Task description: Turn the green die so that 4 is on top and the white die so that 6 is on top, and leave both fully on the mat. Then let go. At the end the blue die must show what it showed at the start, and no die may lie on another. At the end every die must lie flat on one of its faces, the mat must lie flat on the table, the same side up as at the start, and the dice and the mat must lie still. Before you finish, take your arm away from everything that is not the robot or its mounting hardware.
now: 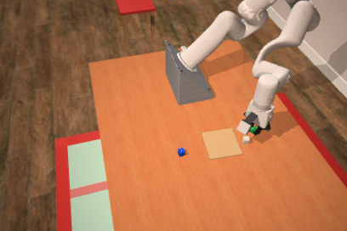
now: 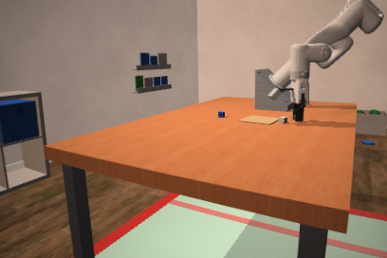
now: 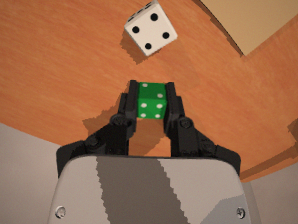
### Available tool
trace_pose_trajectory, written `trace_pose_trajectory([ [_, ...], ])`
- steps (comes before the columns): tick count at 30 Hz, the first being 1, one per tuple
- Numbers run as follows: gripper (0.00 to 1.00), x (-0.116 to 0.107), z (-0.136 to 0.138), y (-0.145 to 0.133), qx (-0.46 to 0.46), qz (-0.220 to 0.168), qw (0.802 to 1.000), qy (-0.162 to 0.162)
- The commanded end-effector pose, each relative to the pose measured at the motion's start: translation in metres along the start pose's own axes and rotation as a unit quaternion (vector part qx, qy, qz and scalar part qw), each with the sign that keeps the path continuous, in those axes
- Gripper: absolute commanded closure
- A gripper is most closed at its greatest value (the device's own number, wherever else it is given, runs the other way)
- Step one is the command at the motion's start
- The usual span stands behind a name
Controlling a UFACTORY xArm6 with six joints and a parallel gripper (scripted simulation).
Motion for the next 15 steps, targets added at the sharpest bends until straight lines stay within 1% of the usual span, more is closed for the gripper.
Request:
trace_pose_trajectory([
  [1, 0.79, -0.025, -0.001, 0.000, -0.001, 0.001, 1.000, 0.001],
  [7, 0.79, -0.070, -0.001, 0.000, -0.001, 0.001, 1.000, 0.001],
  [9, 0.79, -0.070, -0.001, 0.000, -0.001, 0.001, 1.000, 0.001],
  [12, 0.79, -0.086, -0.001, 0.000, -0.001, 0.001, 1.000, 0.001],
  [15, 0.79, -0.093, -0.001, 0.000, -0.001, 0.001, 1.000, 0.001],
])
Point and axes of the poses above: the point where the finger pads meet when closed, its own x axis out along the fingers, its own z axis across the jaws, y = z × x, the point moved 6 cm from there along -x, back along the fingers, and after that the axes turned 9 degrees about -x, right-handed, at the moved point
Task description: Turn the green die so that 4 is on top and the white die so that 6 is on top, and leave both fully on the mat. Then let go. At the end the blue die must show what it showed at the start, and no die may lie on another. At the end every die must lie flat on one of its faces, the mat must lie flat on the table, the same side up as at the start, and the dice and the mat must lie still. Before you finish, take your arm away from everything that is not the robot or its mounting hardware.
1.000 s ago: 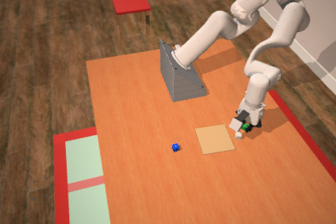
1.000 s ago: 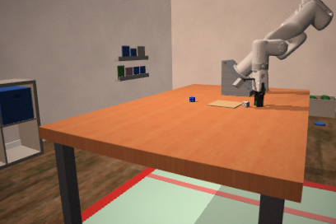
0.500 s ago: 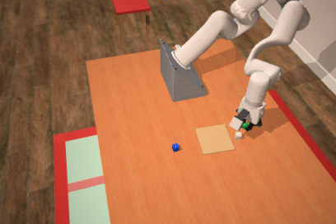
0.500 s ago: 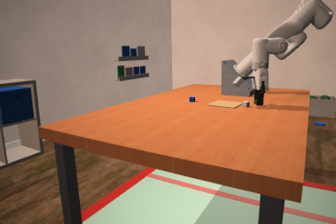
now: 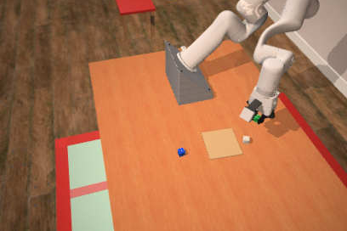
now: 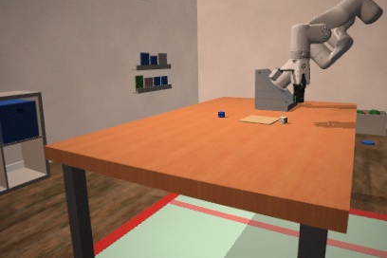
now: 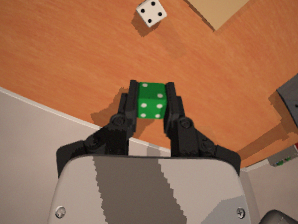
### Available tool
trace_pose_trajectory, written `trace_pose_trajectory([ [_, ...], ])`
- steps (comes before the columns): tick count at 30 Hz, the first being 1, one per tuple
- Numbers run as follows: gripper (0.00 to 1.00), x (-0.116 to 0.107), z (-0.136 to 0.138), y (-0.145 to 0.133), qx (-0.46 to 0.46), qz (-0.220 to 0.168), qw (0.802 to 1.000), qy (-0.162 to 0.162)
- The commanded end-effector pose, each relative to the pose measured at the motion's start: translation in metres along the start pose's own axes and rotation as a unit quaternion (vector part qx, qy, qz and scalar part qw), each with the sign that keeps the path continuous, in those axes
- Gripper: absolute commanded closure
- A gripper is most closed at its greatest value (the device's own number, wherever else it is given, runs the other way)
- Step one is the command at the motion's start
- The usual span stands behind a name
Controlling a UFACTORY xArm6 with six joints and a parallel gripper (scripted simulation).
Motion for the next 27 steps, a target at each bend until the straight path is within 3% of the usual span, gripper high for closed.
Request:
trace_pose_trajectory([
  [1, 0.79, -0.017, -0.001, -0.001, -0.001, -0.001, 1.000, 0.001],
  [11, 0.79, -0.017, 0.000, 0.001, 0.002, -0.001, 1.000, 0.000],
  [14, 0.79, -0.020, 0.040, 0.050, 0.086, 0.004, 0.996, -0.002],
  [17, 0.79, -0.020, 0.040, 0.050, 0.086, 0.004, 0.996, -0.002],
  [18, 0.79, -0.021, 0.064, 0.073, 0.130, 0.004, 0.991, -0.002],
  [20, 0.79, -0.021, 0.064, 0.073, 0.130, 0.004, 0.991, -0.002],
  [21, 0.79, -0.022, 0.087, 0.092, 0.170, 0.002, 0.985, -0.001],
  [23, 0.79, -0.022, 0.087, 0.092, 0.170, 0.002, 0.985, -0.001],
  [24, 0.79, -0.022, 0.105, 0.104, 0.198, 0.000, 0.980, 0.000],
  [27, 0.79, -0.021, 0.113, 0.110, 0.212, -0.001, 0.977, 0.000],
])
Point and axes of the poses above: the point where the finger pads meet when closed, its own x axis out along the fingers, its own z axis across the jaws, y = z × x, the point moved 6 cm from there along -x, back along the fingers, and after that the axes turned 9 degrees about -x, right-handed, at the moved point
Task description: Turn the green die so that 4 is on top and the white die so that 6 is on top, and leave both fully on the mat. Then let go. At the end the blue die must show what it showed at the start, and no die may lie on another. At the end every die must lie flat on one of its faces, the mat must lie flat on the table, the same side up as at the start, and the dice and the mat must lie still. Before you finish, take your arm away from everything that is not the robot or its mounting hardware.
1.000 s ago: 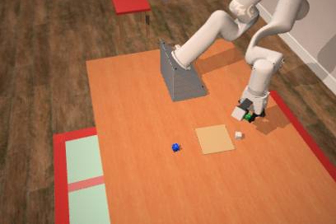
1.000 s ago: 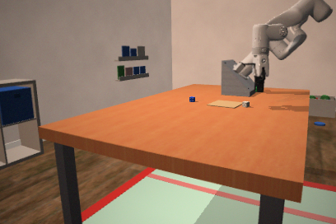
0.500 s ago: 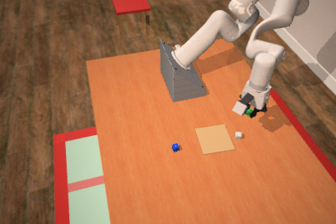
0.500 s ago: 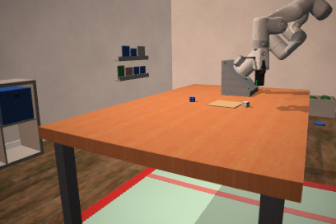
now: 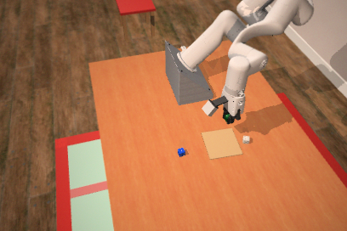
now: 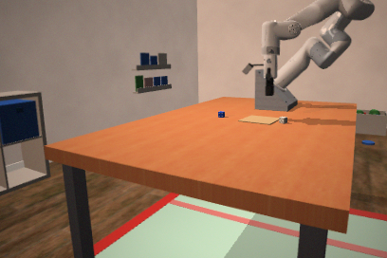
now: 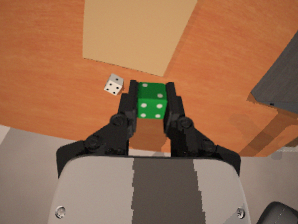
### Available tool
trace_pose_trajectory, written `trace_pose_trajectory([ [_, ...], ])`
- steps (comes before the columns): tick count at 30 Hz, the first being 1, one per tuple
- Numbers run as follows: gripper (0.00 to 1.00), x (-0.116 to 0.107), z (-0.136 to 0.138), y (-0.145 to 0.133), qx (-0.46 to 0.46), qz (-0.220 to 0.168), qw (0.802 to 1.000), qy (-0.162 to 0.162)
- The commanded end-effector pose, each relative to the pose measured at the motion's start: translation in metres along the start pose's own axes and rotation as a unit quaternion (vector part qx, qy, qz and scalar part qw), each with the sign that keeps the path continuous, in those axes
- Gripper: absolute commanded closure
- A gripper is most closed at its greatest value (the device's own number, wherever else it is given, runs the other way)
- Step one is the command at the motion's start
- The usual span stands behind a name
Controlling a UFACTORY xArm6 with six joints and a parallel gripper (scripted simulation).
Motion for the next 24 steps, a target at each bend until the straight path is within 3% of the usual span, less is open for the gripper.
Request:
trace_pose_trajectory([
  [1, 0.79, -0.001, 0.013, 0.029, 0.039, -0.002, 0.999, 0.001],
  [18, 0.79, 0.001, 0.014, 0.031, 0.041, -0.002, 0.999, 0.001],
  [24, 0.79, 0.017, 0.014, 0.031, 0.041, -0.002, 0.999, 0.001],
])
Point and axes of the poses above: the point where the finger pads meet when closed, its own x axis out along the fingers, its own z axis across the jaws, y = z × x, the point moved 6 cm from there along -x, back along the fingers, and after that the axes turned 9 degrees about -x, right-handed, at the moved point
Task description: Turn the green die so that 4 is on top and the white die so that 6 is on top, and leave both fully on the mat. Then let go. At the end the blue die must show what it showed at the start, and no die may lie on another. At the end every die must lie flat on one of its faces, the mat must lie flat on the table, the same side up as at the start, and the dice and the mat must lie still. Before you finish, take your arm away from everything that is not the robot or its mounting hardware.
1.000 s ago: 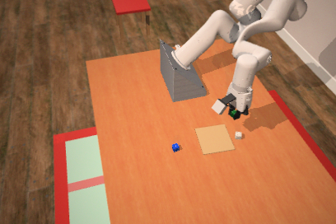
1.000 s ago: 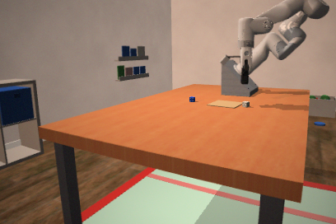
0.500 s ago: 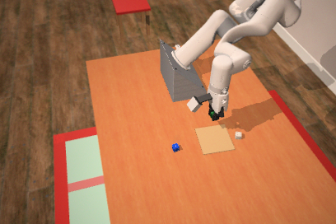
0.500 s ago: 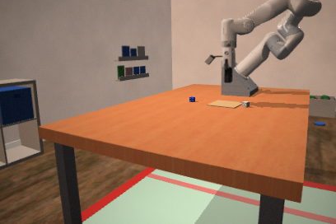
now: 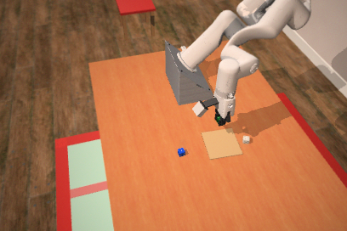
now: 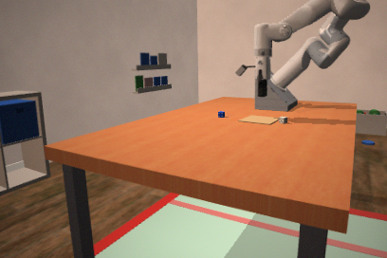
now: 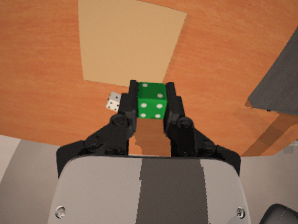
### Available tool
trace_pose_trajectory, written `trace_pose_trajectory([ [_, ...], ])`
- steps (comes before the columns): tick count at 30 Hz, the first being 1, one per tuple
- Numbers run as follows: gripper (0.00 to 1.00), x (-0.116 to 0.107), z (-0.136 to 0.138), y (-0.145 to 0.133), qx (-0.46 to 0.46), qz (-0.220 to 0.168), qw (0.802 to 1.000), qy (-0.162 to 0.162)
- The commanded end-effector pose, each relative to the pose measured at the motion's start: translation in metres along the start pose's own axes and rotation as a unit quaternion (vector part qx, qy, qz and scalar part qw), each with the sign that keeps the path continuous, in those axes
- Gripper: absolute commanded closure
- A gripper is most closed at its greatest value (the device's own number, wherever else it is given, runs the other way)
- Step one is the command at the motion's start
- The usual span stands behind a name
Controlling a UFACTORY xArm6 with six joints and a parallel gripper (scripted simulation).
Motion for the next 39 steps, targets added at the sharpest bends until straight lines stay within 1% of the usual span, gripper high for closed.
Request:
trace_pose_trajectory([
  [1, 0.79, 0.014, -0.001, 0.000, 0.000, 0.001, 1.000, 0.001],
  [9, 0.79, 0.052, -0.001, 0.000, 0.000, 0.001, 1.000, 0.001],
  [11, 0.79, 0.052, -0.001, 0.000, 0.000, 0.001, 1.000, 0.001],
  [16, 0.79, 0.073, -0.001, 0.001, 0.000, 0.001, 1.000, 0.001],
  [20, 0.79, 0.083, -0.001, 0.001, 0.000, 0.001, 1.000, 0.001],
  [25, 0.79, 0.088, -0.001, 0.001, 0.000, 0.001, 1.000, 0.001],
  [39, 0.79, 0.088, -0.001, 0.001, 0.000, 0.001, 1.000, 0.001],
])
Point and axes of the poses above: the point where the finger pads meet when closed, its own x axis out along the fingers, its own z axis across the jaws, y = z × x, the point moved 6 cm from there along -x, back along the fingers, and after that the axes turned 9 degrees about -x, right-handed, at the moved point
